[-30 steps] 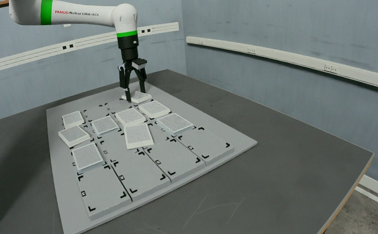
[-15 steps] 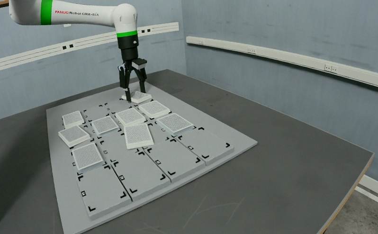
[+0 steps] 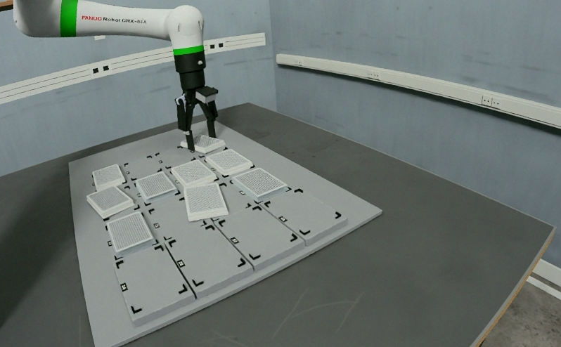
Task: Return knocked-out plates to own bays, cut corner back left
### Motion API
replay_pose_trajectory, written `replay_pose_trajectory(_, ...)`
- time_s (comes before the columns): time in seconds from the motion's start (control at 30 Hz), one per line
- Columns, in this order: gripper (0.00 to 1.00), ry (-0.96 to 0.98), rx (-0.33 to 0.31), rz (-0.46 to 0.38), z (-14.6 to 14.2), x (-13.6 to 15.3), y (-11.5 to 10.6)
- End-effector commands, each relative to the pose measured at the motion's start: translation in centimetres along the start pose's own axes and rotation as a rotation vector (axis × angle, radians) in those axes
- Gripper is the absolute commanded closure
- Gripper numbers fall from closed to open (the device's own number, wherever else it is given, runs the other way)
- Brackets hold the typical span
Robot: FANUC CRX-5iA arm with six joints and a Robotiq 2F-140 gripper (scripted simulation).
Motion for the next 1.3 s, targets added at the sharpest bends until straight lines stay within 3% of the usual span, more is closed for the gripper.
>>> replay_pose_trajectory(0.0,0.90,0.000,-0.002,0.000,-0.07,-0.01,-0.12)
replay_pose_trajectory(1.27,0.90,0.000,-0.002,0.001,-0.07,-0.01,-0.76)
Point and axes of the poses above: the point where the finger pads meet when closed, its own y axis out along the fingers, its own z axis across the jaws, x = y × z, the point moved 3 cm from there along -y, back along the fingers, and after that the axes turned 12 degrees about y, right-handed, at the moved point
